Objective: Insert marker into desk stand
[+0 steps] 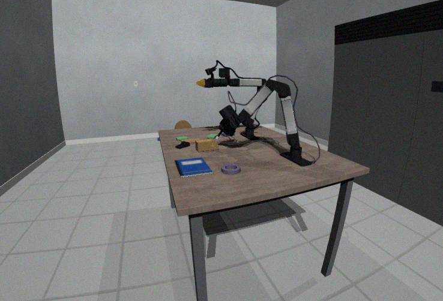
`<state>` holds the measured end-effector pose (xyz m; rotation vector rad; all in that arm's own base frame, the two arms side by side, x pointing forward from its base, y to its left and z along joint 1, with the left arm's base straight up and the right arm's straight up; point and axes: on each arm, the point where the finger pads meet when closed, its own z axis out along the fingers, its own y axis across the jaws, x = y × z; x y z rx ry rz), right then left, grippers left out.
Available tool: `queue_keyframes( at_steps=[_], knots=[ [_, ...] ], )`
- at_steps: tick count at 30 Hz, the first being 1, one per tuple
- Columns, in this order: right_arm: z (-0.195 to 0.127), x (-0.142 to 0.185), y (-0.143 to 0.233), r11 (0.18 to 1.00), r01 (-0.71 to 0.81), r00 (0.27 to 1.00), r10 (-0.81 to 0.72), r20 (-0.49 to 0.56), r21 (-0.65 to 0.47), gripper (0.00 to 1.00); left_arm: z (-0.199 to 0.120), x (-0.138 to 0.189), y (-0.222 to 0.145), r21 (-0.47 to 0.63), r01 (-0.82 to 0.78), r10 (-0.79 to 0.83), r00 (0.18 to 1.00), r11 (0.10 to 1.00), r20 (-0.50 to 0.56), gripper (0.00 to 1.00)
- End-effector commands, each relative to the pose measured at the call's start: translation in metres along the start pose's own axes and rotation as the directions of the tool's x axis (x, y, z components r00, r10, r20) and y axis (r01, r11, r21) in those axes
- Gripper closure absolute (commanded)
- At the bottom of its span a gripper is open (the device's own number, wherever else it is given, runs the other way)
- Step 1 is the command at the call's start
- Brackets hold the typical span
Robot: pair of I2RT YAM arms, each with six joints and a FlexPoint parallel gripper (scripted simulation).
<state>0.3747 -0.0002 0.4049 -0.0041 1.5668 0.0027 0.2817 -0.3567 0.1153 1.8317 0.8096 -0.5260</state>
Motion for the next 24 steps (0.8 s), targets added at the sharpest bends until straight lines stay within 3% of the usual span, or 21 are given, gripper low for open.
queue_keyframes(
  at_steps=[1, 24],
  knots=[
    [-0.004, -0.042, 0.002, 1.0, -0.003, 0.993, 0.003, 0.114, 0.002, 0.0, -0.002, -0.003, 0.016, -0.009, -0.017, 0.017, 1.0, 1.0, 0.022, 1.0],
    [-0.004, -0.042, 0.002, 1.0, -0.003, 0.993, 0.003, 0.114, 0.002, 0.0, 0.0, 0.001, 0.03, -0.067, -0.074, 0.076, 0.997, 0.995, 0.024, 1.0]
  ],
)
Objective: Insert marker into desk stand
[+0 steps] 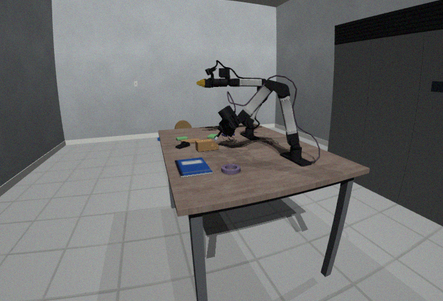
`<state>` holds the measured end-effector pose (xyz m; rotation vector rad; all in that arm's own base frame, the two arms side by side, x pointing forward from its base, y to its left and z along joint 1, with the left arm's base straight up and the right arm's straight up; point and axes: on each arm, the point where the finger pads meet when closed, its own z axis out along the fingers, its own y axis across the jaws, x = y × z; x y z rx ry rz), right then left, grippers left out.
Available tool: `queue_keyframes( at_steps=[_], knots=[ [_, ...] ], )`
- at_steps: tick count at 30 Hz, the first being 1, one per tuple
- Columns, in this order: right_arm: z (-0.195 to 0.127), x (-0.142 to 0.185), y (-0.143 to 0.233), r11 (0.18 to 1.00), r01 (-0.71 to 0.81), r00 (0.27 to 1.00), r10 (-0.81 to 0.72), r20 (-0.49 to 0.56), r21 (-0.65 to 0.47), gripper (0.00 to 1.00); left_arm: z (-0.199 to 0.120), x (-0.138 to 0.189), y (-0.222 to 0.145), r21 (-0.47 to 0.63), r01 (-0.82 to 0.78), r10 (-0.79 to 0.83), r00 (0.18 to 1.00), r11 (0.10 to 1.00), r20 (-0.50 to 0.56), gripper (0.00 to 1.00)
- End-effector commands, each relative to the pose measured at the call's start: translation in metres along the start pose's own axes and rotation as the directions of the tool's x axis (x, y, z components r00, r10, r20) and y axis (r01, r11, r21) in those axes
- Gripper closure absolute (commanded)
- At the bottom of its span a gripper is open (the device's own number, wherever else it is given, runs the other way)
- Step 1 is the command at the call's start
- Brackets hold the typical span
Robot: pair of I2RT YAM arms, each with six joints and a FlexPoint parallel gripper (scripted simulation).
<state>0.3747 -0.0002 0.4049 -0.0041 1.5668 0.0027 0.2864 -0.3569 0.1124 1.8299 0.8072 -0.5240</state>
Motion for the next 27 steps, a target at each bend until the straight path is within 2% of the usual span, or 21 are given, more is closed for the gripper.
queue_keyframes(
  at_steps=[1, 24, 27],
  knots=[
    [-0.004, -0.042, 0.002, 1.0, -0.003, 0.993, 0.003, 0.114, 0.002, 0.0, -0.003, -0.004, 0.031, -0.07, -0.074, 0.076, 0.997, 0.995, 0.024, 1.0],
    [-0.004, -0.042, 0.002, 1.0, -0.003, 0.993, 0.003, 0.114, 0.002, 0.0, -0.001, -0.001, 0.023, -0.048, -0.051, 0.053, 0.998, 0.998, 0.023, 1.0],
    [-0.004, -0.042, 0.002, 1.0, -0.003, 0.993, 0.003, 0.114, 0.002, 0.0, -0.003, -0.002, 0.03, -0.068, -0.07, 0.073, 0.997, 0.995, 0.029, 1.0]
  ],
)
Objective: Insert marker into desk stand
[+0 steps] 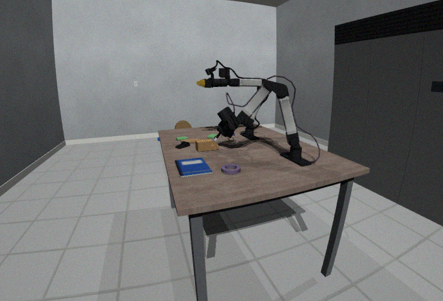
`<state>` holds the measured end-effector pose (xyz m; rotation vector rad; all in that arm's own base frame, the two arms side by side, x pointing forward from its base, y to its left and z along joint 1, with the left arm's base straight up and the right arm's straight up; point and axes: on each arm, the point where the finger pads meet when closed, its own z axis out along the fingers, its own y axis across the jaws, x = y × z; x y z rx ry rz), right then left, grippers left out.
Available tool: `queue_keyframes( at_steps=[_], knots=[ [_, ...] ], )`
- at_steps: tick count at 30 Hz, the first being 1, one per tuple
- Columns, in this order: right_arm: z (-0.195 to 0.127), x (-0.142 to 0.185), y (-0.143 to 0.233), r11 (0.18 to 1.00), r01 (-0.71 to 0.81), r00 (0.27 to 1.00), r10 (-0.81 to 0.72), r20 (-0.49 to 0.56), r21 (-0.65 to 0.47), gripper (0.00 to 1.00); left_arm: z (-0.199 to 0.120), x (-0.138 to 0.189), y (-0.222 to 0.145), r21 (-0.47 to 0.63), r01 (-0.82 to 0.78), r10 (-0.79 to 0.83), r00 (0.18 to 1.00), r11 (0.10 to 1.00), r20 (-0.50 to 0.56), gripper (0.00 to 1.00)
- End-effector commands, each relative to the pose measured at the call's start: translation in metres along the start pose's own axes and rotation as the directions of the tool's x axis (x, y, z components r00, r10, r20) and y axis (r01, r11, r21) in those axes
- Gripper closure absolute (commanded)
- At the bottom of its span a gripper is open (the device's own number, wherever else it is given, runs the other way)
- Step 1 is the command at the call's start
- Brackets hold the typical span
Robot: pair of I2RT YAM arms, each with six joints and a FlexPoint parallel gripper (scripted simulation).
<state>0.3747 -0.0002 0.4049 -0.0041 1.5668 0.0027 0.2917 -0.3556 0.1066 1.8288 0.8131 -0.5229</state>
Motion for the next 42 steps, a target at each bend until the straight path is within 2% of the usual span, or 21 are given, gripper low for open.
queue_keyframes(
  at_steps=[1, 15, 17, 20, 22, 23, 26, 42],
  knots=[
    [-0.004, -0.042, 0.002, 1.0, -0.003, 0.993, 0.003, 0.114, 0.002, 0.0, -0.003, -0.007, 0.031, -0.068, -0.075, 0.077, 0.996, 0.995, 0.034, 1.0],
    [-0.004, -0.042, 0.002, 1.0, -0.003, 0.993, 0.003, 0.114, 0.002, 0.0, 0.0, -0.001, 0.028, -0.061, -0.074, 0.076, 0.997, 0.995, 0.033, 1.0],
    [-0.004, -0.042, 0.002, 1.0, -0.003, 0.993, 0.003, 0.114, 0.002, 0.0, 0.0, -0.01, 0.028, -0.059, -0.079, 0.081, 0.996, 0.995, 0.04, 1.0],
    [-0.004, -0.042, 0.002, 1.0, -0.003, 0.993, 0.003, 0.114, 0.002, 0.0, 0.001, 0.0, 0.025, -0.053, -0.062, 0.064, 0.997, 0.997, 0.032, 1.0],
    [-0.004, -0.042, 0.002, 1.0, -0.003, 0.993, 0.003, 0.114, 0.002, 0.0, 0.002, -0.01, 0.027, -0.051, -0.062, 0.064, 0.997, 0.997, 0.035, 1.0],
    [-0.004, -0.042, 0.002, 1.0, -0.003, 0.993, 0.003, 0.114, 0.002, 0.0, 0.002, 0.002, 0.027, -0.06, -0.078, 0.08, 0.996, 0.995, 0.037, 1.0],
    [-0.004, -0.042, 0.002, 1.0, -0.003, 0.993, 0.003, 0.114, 0.002, 0.0, 0.003, 0.005, 0.027, -0.06, -0.079, 0.081, 0.996, 0.995, 0.037, 1.0],
    [-0.004, -0.042, 0.002, 1.0, -0.003, 0.993, 0.003, 0.114, 0.002, 0.0, 0.006, 0.007, 0.029, -0.05, -0.058, 0.061, 0.997, 0.997, 0.056, 1.0]
  ],
)
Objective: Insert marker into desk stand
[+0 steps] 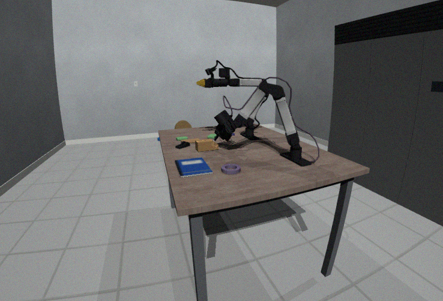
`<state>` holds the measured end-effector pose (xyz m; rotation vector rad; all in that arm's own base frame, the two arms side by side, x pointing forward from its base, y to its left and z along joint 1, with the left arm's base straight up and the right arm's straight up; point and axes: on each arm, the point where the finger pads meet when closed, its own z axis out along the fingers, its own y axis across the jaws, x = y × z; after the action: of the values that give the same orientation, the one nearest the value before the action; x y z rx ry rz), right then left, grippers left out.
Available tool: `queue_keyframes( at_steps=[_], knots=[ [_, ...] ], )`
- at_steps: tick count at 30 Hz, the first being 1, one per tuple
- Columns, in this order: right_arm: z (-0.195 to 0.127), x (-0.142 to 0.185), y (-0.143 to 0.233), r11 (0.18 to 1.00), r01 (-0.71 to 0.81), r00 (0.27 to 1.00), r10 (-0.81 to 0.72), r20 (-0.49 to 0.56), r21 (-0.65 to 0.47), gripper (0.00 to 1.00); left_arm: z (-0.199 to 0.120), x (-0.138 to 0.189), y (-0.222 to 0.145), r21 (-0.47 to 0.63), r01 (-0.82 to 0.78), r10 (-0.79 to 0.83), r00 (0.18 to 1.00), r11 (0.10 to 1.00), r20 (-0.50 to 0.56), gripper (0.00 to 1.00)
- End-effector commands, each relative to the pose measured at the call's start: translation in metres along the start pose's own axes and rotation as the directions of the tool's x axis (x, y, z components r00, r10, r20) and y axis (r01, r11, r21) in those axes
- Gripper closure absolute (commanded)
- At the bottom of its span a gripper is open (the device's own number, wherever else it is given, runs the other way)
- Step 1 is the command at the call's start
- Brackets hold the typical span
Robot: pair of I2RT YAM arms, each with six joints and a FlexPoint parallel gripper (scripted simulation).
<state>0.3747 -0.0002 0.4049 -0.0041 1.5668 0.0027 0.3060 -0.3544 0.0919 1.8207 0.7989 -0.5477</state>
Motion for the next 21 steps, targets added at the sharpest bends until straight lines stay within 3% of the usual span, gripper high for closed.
queue_keyframes(
  at_steps=[1, 15, 17, 18, 21],
  knots=[
    [-0.004, -0.042, 0.002, 1.0, -0.003, 0.993, 0.003, 0.114, 0.002, 0.0, 0.002, -0.008, 0.024, -0.046, -0.058, 0.06, 0.998, 0.997, 0.031, 1.0],
    [-0.004, -0.042, 0.002, 1.0, -0.003, 0.993, 0.003, 0.114, 0.002, 0.0, 0.003, -0.012, 0.028, -0.056, -0.078, 0.081, 0.996, 0.995, 0.037, 1.0],
    [-0.004, -0.042, 0.002, 1.0, -0.003, 0.993, 0.003, 0.114, 0.002, 0.0, -0.001, 0.018, -0.017, 0.028, 0.06, -0.058, 0.997, 0.998, -0.051, 1.0],
    [-0.004, -0.042, 0.002, 1.0, -0.003, 0.993, 0.003, 0.114, 0.002, 0.0, 0.004, -0.016, 0.026, -0.053, -0.087, 0.089, 0.995, 0.995, 0.053, 0.54],
    [-0.004, -0.042, 0.002, 1.0, -0.003, 0.993, 0.003, 0.114, 0.002, 0.0, 0.001, -0.008, 0.031, -0.066, -0.079, 0.08, 0.997, 0.995, 0.014, 0.54]
  ],
)
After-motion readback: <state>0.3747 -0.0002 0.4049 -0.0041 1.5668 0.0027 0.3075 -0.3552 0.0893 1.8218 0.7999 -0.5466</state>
